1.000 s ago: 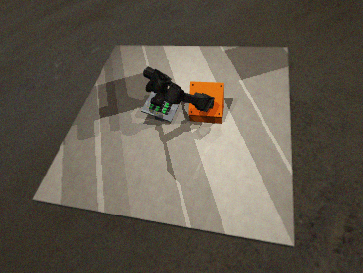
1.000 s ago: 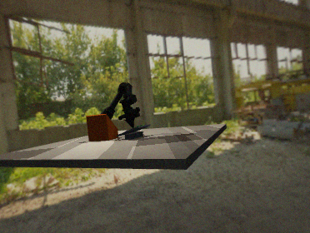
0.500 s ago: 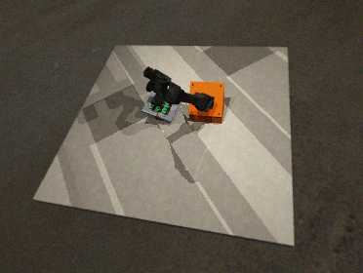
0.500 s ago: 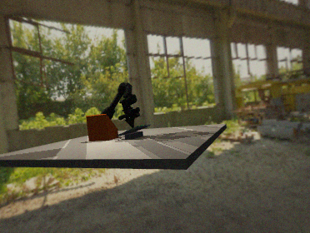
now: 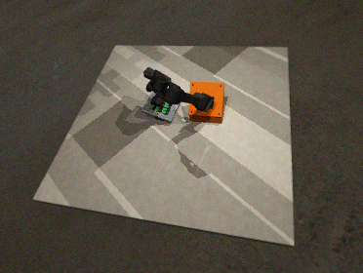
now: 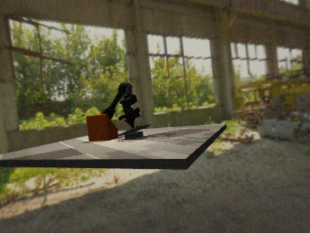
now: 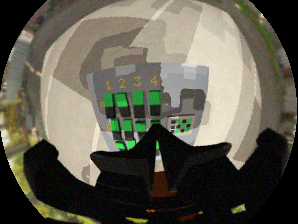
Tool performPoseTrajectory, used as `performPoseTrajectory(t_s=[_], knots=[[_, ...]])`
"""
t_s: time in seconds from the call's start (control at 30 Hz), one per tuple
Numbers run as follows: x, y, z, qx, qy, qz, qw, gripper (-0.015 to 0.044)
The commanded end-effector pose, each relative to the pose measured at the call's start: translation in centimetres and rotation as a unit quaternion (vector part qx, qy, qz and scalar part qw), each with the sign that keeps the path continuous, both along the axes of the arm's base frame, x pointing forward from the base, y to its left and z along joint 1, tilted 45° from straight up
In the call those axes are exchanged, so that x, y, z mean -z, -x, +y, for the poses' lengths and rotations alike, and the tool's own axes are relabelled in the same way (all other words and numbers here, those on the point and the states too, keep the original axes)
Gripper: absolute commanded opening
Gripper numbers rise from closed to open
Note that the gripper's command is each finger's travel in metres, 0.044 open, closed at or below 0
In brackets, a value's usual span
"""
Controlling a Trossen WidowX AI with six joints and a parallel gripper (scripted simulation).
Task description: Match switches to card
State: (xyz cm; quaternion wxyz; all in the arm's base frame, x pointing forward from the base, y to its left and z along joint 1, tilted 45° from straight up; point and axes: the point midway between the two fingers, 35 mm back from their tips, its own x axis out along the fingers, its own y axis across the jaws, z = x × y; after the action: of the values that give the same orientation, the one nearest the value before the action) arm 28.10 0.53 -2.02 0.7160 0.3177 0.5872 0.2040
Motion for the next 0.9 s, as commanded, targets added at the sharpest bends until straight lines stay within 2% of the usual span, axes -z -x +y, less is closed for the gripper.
performPoseTrajectory(t_s=[0.0, 0.73, 0.87], knots=[[0.0, 0.0, 0.1, 0.001, -0.002, 0.001, 1.0, 0.0], [0.2, -0.1, 0.3, 0.001, -0.003, 0.001, 1.0, 0.0], [-2.5, 0.8, -2.6, 0.006, 0.001, -0.004, 1.0, 0.0]])
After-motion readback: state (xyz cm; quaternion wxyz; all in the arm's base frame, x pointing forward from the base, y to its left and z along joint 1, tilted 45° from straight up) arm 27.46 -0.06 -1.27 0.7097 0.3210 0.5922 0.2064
